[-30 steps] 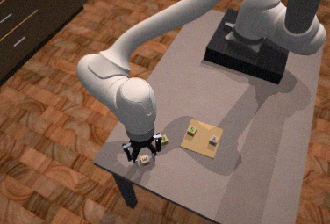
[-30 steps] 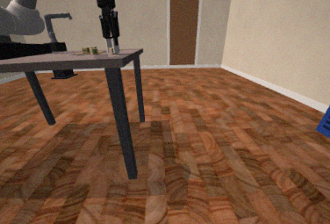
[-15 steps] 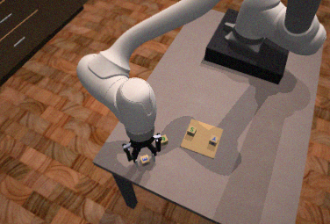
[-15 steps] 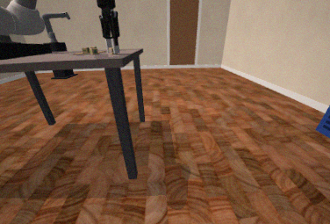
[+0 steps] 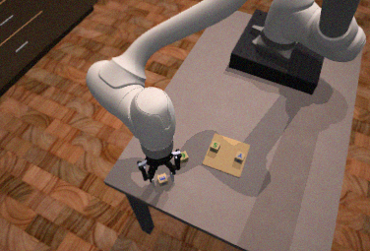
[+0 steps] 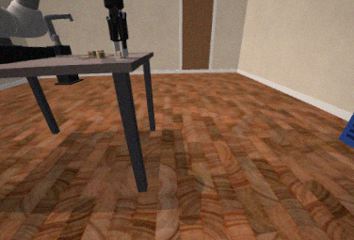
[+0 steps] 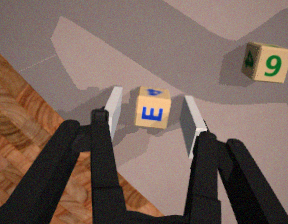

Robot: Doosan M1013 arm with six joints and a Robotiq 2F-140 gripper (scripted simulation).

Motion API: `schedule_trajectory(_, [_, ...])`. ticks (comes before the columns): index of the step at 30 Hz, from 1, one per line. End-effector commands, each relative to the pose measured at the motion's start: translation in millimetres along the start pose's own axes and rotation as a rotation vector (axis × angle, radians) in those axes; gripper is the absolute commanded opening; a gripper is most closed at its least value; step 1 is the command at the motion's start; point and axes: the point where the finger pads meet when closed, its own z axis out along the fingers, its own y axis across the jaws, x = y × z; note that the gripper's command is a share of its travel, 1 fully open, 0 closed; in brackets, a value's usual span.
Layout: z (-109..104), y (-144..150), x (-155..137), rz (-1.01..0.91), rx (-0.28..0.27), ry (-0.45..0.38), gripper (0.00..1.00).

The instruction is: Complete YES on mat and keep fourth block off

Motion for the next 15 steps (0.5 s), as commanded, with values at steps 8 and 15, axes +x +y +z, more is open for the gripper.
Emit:
schedule_trajectory(8, [3.1,3.0,-1.8,-0.003,-0.003,-0.001,0.28])
schedule_trajectory(15, [3.1,3.0,-1.8,-0.003,-0.003,-0.001,0.28])
